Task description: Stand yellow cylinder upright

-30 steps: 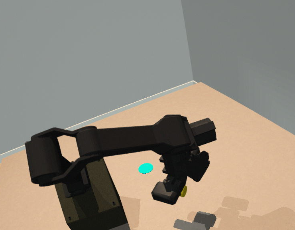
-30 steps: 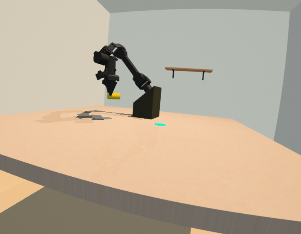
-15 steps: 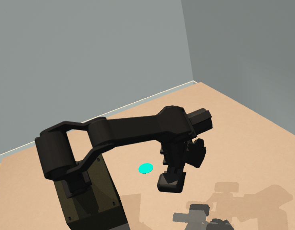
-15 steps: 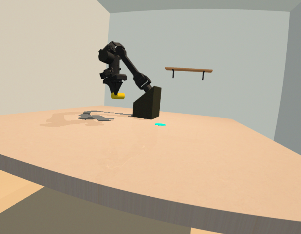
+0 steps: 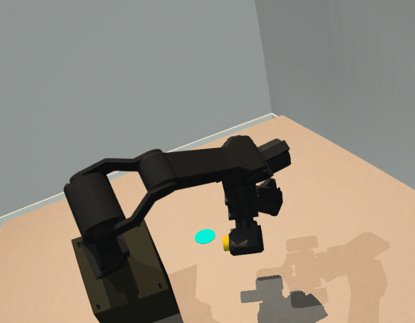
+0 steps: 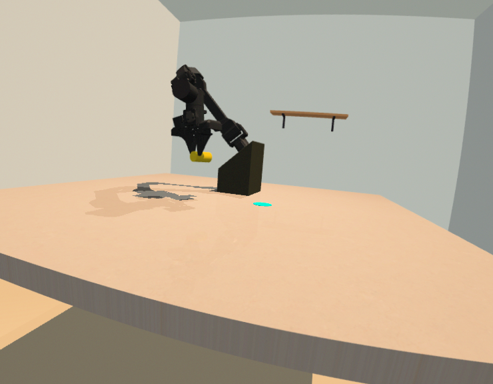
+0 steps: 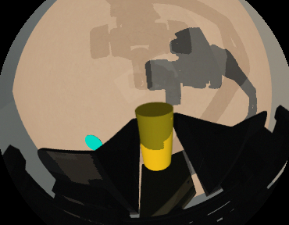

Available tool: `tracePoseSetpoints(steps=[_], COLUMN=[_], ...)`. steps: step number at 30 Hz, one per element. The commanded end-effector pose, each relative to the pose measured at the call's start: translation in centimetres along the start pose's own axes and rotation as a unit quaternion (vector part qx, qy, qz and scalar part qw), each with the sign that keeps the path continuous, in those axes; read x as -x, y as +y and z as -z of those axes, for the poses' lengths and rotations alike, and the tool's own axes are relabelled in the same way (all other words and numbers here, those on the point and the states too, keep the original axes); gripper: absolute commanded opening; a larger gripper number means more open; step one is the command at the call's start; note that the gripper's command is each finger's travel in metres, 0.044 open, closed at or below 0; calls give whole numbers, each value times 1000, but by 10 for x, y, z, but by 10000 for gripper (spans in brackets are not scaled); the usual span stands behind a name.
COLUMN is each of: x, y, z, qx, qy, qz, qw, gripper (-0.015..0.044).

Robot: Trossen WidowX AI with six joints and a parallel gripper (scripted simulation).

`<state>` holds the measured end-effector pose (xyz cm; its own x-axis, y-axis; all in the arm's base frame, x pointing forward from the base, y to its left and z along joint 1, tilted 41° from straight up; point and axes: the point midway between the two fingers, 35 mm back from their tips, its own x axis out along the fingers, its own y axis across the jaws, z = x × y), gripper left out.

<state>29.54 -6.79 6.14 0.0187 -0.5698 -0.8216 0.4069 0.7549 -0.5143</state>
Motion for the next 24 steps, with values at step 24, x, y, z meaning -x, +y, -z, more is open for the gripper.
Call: tracePoseSetpoints(steps=[24], x=[0], y=[62], z=[22], qx=[220], qy=[10], qz=[-4], qw=[975], gripper=[105])
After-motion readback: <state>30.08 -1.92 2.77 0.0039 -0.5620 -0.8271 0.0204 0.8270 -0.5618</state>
